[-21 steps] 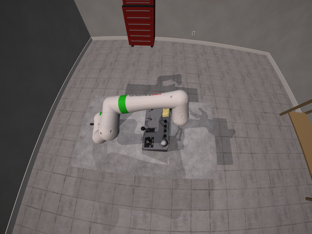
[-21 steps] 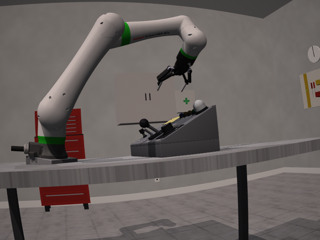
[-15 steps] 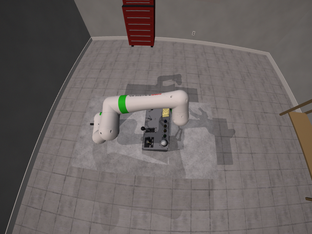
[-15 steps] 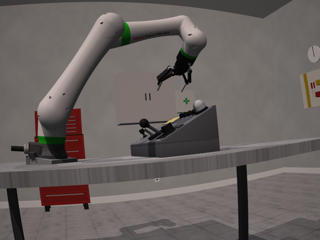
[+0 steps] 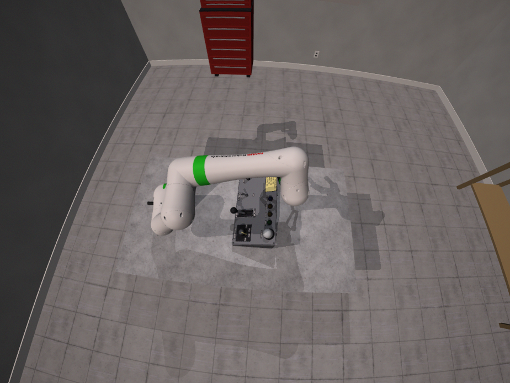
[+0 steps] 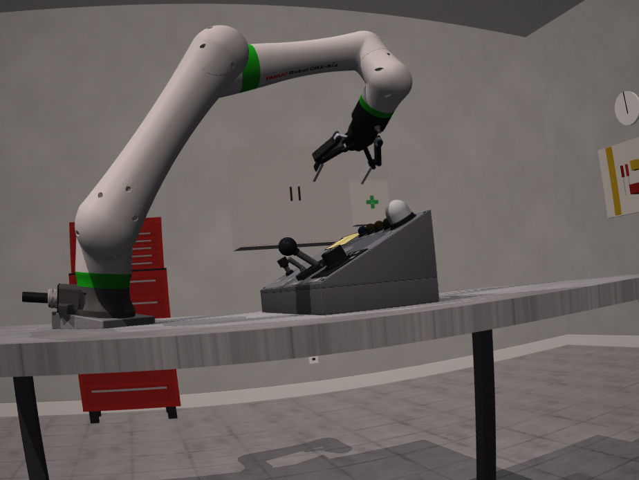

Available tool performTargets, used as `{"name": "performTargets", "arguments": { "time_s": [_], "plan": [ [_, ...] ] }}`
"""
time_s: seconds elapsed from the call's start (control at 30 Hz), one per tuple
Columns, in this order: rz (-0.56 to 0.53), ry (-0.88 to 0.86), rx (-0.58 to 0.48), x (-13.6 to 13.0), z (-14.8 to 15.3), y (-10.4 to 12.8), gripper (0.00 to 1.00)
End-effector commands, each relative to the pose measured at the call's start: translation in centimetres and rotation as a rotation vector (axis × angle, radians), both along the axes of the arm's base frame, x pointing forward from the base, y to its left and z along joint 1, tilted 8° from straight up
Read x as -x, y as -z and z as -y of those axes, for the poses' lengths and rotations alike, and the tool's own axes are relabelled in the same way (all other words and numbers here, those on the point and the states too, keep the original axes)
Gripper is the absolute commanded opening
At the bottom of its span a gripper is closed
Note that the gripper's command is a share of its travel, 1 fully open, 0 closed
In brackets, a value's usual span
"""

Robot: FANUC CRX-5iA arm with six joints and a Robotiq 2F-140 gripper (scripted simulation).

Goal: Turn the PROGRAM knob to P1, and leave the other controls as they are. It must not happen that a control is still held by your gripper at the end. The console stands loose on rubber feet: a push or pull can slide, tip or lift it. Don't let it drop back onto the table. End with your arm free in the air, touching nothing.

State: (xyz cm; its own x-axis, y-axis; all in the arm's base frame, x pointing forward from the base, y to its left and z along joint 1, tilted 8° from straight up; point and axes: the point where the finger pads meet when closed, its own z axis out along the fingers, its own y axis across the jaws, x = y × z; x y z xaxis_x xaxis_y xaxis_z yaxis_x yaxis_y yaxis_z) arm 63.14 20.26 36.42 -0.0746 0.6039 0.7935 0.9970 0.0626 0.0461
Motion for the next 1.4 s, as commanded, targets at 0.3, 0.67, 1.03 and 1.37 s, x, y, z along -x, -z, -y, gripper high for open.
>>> {"name": "performTargets", "arguments": {
  "time_s": [0.3, 0.67, 1.03, 1.37],
  "plan": [
    [-0.251, 0.19, 0.231, 9.3, -3.0, 1.9, 1.0],
    [-0.377, 0.396, 0.426, 17.3, -2.5, 3.7, 1.0],
    [-0.415, 0.675, 0.596, 24.8, 1.2, 5.8, 1.0],
    [-0.373, 0.902, 0.652, 28.4, 5.2, 7.4, 1.0]
  ]
}}
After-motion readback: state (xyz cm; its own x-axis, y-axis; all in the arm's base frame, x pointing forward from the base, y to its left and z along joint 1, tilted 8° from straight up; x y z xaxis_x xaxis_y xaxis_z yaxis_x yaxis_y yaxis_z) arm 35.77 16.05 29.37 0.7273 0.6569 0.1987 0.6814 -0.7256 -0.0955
